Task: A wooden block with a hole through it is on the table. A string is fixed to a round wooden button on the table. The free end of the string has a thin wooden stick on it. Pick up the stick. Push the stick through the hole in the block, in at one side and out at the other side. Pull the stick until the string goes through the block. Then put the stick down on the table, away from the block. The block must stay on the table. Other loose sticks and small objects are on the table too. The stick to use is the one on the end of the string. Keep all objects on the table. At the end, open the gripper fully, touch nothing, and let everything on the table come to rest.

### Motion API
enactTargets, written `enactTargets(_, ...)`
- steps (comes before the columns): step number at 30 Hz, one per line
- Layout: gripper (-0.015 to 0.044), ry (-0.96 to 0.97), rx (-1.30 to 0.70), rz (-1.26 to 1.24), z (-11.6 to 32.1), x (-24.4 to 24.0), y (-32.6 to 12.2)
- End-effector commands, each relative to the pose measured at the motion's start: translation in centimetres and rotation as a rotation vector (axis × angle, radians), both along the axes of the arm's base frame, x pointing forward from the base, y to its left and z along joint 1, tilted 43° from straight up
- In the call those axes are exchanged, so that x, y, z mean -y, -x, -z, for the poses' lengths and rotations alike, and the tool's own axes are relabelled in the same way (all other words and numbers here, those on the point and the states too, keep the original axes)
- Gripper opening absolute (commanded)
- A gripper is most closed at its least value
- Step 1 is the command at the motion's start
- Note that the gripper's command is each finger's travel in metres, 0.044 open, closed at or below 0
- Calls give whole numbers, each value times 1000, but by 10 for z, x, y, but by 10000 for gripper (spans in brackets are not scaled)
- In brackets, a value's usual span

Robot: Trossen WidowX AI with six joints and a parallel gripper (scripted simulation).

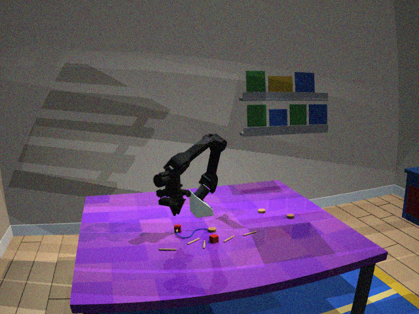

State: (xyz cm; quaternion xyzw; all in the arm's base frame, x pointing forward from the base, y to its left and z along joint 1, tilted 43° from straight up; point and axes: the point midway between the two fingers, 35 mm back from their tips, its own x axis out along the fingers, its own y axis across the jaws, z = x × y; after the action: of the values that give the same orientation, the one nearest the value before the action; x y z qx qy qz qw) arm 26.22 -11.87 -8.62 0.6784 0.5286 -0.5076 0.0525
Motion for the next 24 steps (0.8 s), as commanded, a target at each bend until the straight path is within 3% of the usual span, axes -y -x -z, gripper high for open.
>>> enactTargets(1,125,-58,535,-616,-3,-1,19)
enactTargets(24,125,-167,1327,-1509,-7,-6,40)
